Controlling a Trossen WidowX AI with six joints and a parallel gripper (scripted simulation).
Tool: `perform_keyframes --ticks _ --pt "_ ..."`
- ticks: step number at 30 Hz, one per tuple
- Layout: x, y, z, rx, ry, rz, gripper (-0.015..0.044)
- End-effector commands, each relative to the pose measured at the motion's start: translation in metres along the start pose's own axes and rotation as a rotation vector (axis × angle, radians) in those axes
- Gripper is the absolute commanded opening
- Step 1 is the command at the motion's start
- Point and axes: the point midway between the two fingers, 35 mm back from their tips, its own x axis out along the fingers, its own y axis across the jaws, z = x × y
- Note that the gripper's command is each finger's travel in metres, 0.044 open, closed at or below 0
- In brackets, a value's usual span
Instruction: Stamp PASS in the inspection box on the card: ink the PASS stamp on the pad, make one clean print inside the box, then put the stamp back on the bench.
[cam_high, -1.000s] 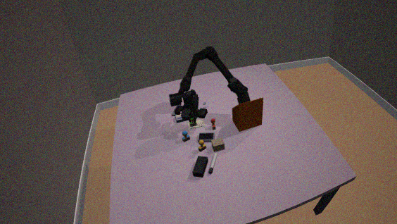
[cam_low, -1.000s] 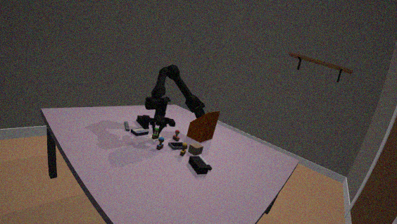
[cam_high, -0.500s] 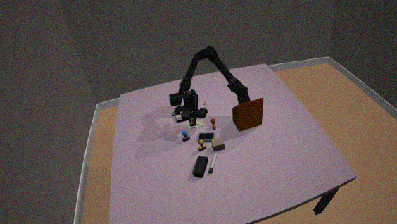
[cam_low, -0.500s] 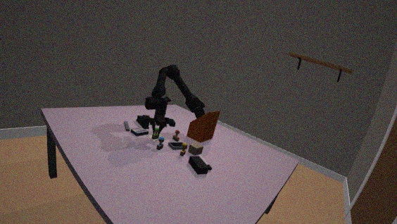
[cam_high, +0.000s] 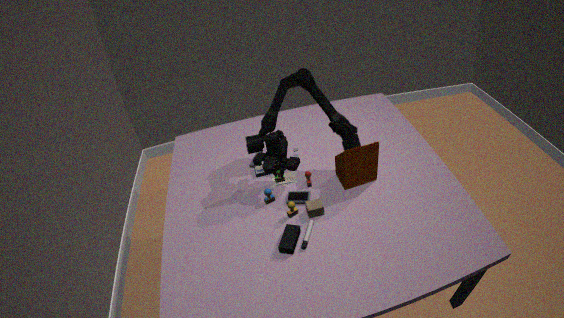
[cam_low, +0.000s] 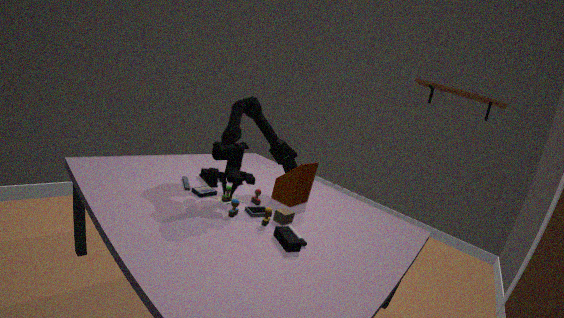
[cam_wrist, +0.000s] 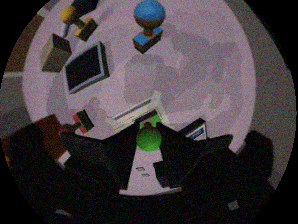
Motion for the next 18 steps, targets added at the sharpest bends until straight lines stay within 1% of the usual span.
perform_keyframes --ticks 1,18 --pt "0.0016 -0.0006 -0.0008 0.0 0.004 -0.001 0.0" --pt "-0.0064 -0.0006 -0.0007 0.0 0.003 0.0 0.0"
